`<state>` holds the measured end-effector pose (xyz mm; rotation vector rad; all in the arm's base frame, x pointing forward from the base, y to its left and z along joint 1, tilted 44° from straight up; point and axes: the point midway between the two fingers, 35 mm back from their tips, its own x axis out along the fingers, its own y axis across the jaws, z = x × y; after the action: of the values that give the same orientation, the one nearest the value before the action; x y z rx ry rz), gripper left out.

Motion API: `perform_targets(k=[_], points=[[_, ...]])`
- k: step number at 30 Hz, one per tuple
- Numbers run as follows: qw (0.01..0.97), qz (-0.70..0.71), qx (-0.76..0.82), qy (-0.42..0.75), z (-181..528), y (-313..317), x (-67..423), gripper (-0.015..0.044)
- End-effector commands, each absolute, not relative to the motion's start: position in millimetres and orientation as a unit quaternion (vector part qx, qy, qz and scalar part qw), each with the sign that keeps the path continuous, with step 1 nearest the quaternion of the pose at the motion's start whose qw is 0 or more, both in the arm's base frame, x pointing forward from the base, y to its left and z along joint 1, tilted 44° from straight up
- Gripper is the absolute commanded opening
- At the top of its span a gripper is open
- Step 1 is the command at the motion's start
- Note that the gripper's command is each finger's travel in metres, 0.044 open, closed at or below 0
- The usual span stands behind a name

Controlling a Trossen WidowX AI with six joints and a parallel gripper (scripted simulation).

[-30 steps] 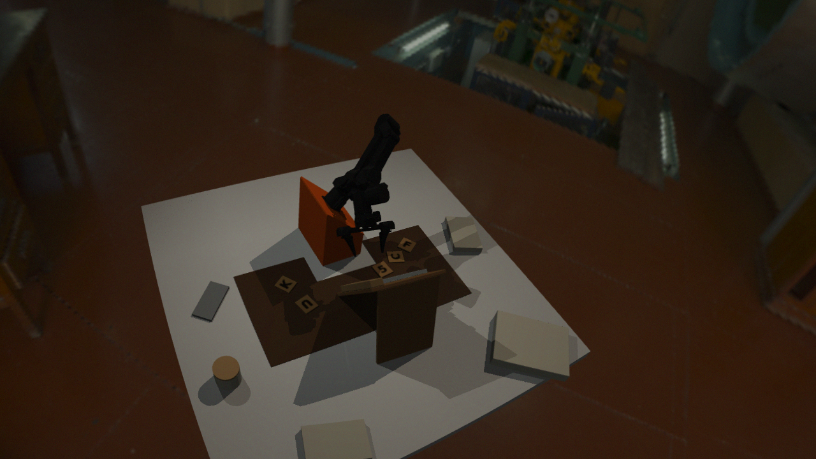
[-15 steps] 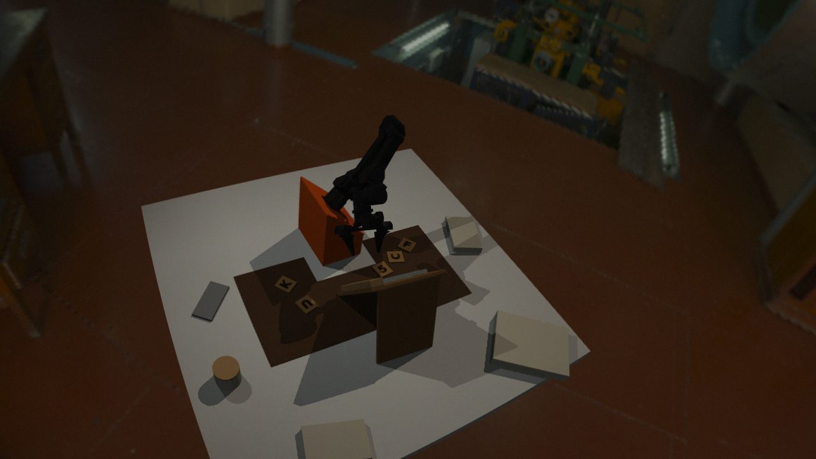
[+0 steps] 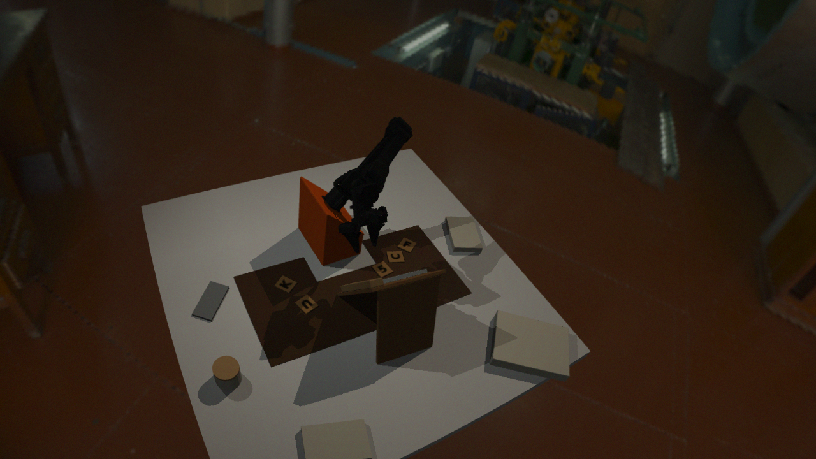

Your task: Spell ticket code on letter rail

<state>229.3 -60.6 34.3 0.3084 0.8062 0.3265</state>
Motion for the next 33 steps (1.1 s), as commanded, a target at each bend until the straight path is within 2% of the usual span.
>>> perform_targets(k=[1, 15, 33], points=[[0.917, 0.29, -0.018, 0.274, 74, -97, 231, 0.044], [0.917, 0.319, -0.198, 0.132, 110, -134, 230, 0.044], [0.917, 0.319, -0.201, 0.13, 111, -135, 230, 0.044]])
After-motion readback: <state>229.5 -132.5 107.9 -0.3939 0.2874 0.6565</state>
